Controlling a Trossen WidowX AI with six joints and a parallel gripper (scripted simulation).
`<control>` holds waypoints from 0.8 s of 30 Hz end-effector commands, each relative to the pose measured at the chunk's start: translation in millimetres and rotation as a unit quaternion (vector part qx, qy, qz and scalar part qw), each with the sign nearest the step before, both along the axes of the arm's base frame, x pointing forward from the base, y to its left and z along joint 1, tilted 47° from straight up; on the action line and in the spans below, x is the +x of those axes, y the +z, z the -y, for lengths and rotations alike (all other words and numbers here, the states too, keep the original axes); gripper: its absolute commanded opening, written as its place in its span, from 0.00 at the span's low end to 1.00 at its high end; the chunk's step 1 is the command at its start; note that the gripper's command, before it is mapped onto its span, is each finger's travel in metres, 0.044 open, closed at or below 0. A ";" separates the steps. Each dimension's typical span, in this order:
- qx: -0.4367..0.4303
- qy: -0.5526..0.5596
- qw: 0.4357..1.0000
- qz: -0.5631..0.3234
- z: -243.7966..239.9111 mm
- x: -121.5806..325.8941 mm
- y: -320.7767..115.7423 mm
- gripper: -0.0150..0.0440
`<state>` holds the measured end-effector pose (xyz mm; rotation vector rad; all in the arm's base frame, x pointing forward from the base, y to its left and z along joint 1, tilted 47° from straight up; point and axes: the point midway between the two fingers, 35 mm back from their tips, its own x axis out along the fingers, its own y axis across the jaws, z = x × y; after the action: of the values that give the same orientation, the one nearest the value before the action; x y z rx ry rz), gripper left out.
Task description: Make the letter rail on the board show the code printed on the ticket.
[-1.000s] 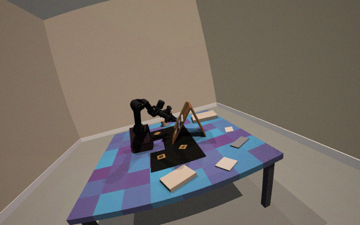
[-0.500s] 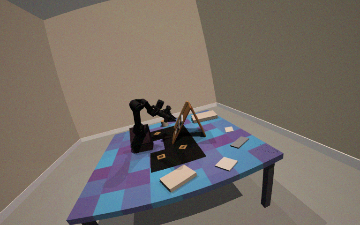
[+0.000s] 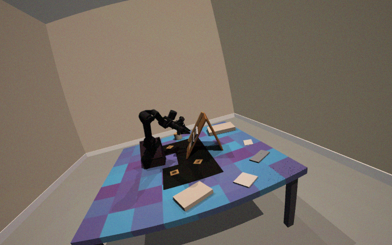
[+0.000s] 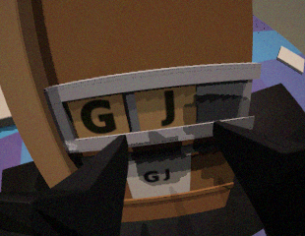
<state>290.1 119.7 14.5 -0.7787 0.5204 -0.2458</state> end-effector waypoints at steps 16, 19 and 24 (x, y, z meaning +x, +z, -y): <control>0.000 0.000 1.000 0.000 -0.4 0.0 1.6 0.35; 0.000 0.000 1.000 0.000 -0.4 0.0 1.6 0.25; 0.000 0.000 1.000 0.000 -0.4 0.0 1.6 0.25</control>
<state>290.2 120.1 16.3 -0.7780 0.5199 -0.2459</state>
